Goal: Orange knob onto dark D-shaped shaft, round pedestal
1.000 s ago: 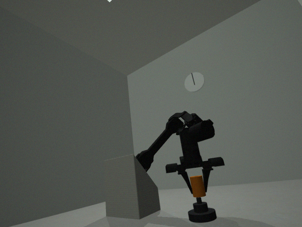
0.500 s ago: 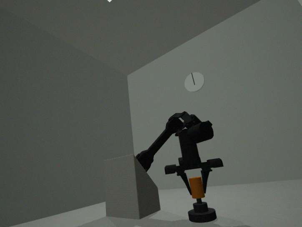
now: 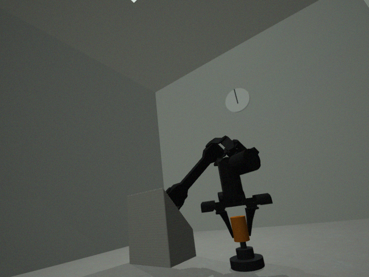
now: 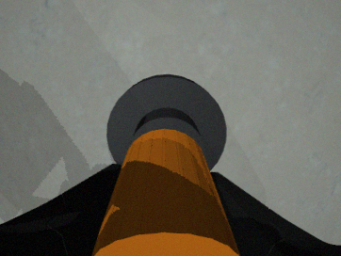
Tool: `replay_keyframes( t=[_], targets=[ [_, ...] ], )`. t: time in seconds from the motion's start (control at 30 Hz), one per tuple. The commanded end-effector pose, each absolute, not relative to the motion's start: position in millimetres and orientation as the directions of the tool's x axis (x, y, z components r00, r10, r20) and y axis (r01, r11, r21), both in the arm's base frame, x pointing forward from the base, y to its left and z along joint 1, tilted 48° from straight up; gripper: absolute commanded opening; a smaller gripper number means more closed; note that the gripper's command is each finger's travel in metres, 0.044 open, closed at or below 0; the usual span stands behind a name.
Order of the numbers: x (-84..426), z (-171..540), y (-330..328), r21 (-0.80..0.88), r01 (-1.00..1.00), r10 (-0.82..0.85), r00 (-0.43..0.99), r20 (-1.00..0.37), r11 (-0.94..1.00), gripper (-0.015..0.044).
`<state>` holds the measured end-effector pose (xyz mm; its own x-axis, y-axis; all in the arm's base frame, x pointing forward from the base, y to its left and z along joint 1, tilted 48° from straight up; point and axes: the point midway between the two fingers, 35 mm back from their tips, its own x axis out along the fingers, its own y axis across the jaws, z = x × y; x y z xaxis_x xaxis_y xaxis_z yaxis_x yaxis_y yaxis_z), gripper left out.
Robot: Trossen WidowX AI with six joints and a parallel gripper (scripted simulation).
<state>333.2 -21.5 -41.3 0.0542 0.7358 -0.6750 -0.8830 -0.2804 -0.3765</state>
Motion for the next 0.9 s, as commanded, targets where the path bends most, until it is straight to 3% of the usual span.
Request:
replay_keyframes(
  t=[0.0, 0.2, 0.87],
  targets=[
    [335.9, -38.5, -24.7, -0.403, -0.866, 0.734, 0.063, -0.676, -0.297, 0.0000],
    [337.8, -37.4, -25.4, -0.508, -0.761, 0.734, 0.063, -0.676, -0.403, 0.0000],
    [342.0, -41.8, -21.6, -0.509, -0.761, 0.734, 0.063, -0.676, -0.403, 0.0000]
  ],
)
